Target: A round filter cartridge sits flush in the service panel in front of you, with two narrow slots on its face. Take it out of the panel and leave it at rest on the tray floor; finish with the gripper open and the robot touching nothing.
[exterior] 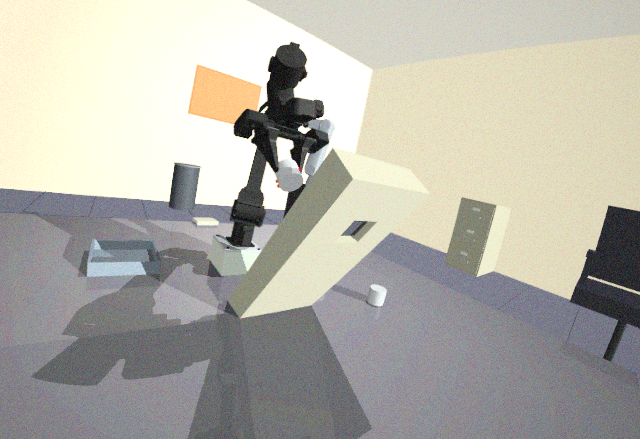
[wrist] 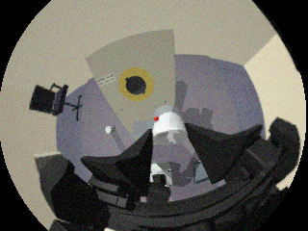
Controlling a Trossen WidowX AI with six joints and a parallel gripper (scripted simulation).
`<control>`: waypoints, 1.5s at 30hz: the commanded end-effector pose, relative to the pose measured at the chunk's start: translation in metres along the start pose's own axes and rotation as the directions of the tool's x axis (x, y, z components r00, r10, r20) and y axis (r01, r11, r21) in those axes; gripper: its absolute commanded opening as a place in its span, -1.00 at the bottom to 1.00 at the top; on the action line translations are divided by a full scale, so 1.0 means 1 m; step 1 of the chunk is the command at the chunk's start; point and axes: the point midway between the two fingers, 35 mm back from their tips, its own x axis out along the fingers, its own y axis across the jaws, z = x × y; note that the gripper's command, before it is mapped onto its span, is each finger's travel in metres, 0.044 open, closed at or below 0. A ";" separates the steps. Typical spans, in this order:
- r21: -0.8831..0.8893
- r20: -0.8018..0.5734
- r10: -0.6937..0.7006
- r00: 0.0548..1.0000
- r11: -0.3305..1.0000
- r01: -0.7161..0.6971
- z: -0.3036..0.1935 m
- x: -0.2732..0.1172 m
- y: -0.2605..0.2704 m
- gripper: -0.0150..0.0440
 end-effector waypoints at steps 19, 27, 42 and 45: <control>0.240 -0.022 -0.145 0.989 0.960 0.146 -0.023 0.000 -0.077 -0.49; 0.428 -0.067 -0.256 0.964 0.865 0.260 -0.047 -0.005 -0.115 -0.49; 0.711 -0.195 -0.425 0.884 0.560 0.425 -0.107 -0.026 -0.174 -0.49; 0.752 -0.226 -0.450 0.864 0.483 0.448 -0.121 -0.031 -0.184 -0.49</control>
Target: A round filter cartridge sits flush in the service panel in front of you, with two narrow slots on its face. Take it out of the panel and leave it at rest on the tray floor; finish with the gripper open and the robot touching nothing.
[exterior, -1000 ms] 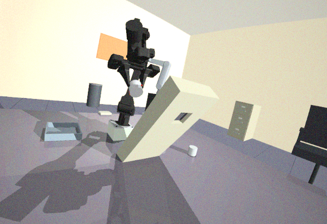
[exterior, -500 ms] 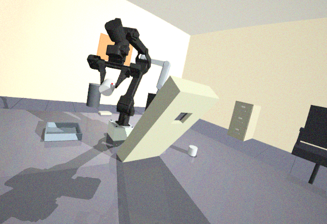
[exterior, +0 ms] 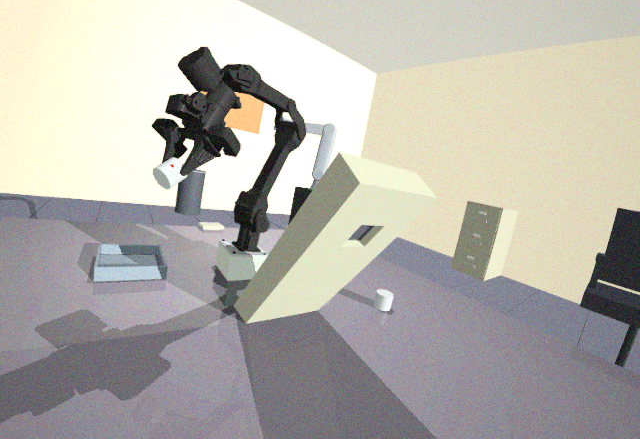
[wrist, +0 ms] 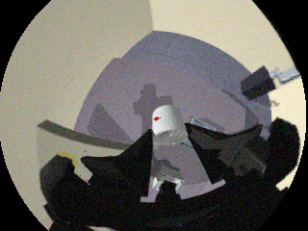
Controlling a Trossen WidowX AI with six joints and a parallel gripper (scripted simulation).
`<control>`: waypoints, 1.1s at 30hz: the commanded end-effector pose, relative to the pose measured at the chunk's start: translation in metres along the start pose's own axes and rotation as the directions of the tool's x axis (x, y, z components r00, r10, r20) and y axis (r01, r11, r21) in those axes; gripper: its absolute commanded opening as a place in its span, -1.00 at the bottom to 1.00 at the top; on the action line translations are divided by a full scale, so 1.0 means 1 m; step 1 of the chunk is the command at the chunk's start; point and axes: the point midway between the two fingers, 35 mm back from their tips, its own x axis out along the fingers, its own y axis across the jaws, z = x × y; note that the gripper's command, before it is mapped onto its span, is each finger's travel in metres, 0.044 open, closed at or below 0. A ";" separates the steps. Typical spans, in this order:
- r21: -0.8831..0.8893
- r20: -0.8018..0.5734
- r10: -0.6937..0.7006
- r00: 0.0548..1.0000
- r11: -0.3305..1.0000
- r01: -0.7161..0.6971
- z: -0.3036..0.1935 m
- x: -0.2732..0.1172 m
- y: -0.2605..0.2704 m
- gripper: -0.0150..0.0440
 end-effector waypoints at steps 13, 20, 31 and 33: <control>0.214 -0.013 -0.127 0.992 0.968 0.127 -0.015 0.022 -0.056 -0.49; 0.323 -0.031 -0.196 0.980 0.926 0.195 -0.037 0.044 -0.093 -0.49; 0.477 -0.071 -0.292 0.954 0.830 0.290 -0.085 0.072 -0.144 -0.49; 0.503 -0.080 -0.308 0.948 0.808 0.305 -0.095 0.076 -0.152 -0.49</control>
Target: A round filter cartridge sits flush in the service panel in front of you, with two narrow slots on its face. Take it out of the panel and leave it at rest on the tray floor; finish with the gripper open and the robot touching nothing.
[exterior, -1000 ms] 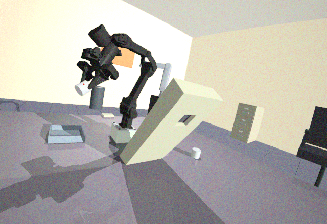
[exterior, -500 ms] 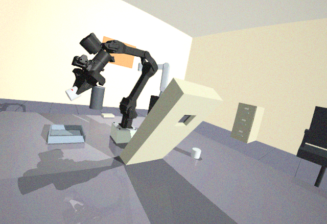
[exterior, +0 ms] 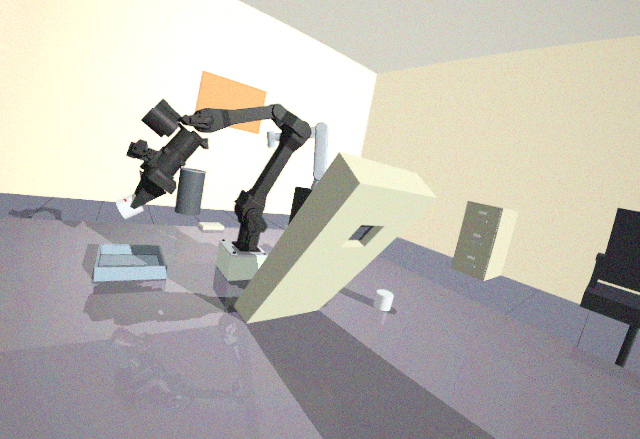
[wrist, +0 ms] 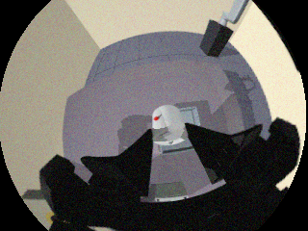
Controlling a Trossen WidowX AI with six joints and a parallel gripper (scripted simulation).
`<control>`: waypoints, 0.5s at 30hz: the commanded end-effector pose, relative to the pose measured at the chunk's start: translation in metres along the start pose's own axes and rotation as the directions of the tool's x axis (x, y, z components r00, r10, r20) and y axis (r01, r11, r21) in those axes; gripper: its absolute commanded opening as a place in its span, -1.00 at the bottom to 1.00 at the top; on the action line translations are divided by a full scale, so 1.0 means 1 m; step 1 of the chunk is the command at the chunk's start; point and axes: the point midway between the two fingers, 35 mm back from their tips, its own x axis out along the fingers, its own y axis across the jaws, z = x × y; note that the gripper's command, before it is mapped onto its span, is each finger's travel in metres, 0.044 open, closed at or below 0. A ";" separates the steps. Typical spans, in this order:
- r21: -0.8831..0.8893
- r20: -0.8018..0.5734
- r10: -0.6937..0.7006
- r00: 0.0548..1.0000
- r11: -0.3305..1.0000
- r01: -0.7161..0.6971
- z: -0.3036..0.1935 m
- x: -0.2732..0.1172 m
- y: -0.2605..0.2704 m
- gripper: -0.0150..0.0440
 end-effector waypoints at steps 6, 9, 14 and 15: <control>0.152 -0.022 -0.094 0.995 0.984 0.096 -0.033 0.030 -0.046 -0.49; 0.178 -0.027 -0.109 0.994 0.978 0.112 -0.039 0.034 -0.053 -0.49; 0.178 -0.027 -0.109 0.994 0.978 0.112 -0.042 0.042 -0.053 -0.49; 0.178 -0.027 -0.109 0.994 0.978 0.112 -0.044 0.046 -0.053 -0.49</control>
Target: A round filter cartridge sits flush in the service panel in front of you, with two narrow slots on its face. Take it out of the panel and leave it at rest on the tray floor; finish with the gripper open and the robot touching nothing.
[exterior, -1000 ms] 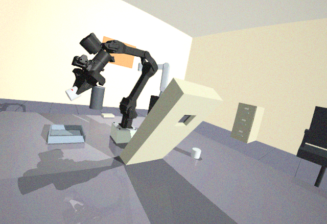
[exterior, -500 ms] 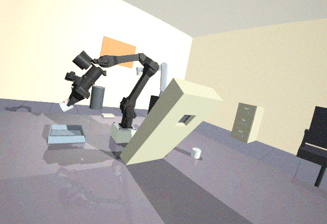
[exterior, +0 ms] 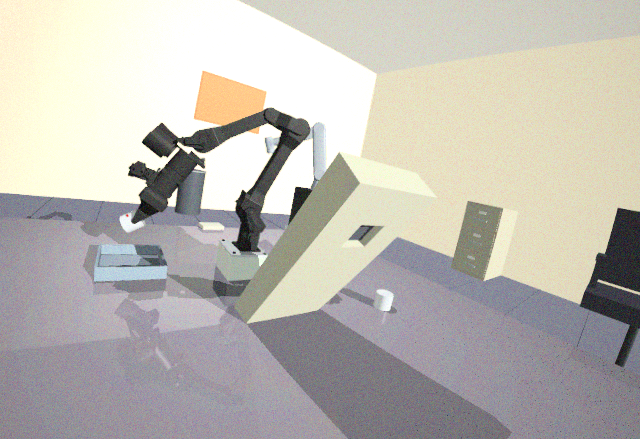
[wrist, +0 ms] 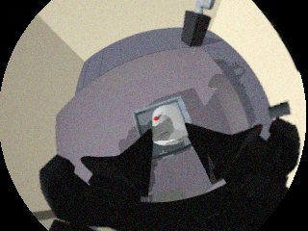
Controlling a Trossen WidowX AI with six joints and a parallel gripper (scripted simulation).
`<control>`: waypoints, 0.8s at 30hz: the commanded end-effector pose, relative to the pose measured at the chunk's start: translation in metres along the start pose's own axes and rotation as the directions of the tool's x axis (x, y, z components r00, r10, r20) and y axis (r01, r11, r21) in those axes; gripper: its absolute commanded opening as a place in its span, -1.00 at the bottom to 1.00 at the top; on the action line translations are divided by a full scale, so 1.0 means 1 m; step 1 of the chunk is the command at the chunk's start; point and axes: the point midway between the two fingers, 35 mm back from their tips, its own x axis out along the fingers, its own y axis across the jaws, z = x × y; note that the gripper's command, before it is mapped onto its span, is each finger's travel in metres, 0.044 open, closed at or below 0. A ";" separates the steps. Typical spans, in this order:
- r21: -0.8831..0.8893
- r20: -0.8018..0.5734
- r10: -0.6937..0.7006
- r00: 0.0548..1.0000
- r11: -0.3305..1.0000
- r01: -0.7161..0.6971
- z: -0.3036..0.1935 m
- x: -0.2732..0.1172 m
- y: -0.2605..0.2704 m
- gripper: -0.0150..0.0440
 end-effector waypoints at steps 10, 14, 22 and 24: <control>0.010 -0.015 -0.005 1.000 1.000 0.005 -0.034 0.055 -0.002 -0.49; 0.010 -0.015 -0.005 1.000 1.000 0.005 -0.042 0.063 -0.001 -0.49; 0.005 -0.015 -0.002 1.000 1.000 0.002 -0.040 0.060 -0.001 -0.05; 0.005 -0.015 -0.002 1.000 1.000 0.002 -0.040 0.060 -0.001 0.13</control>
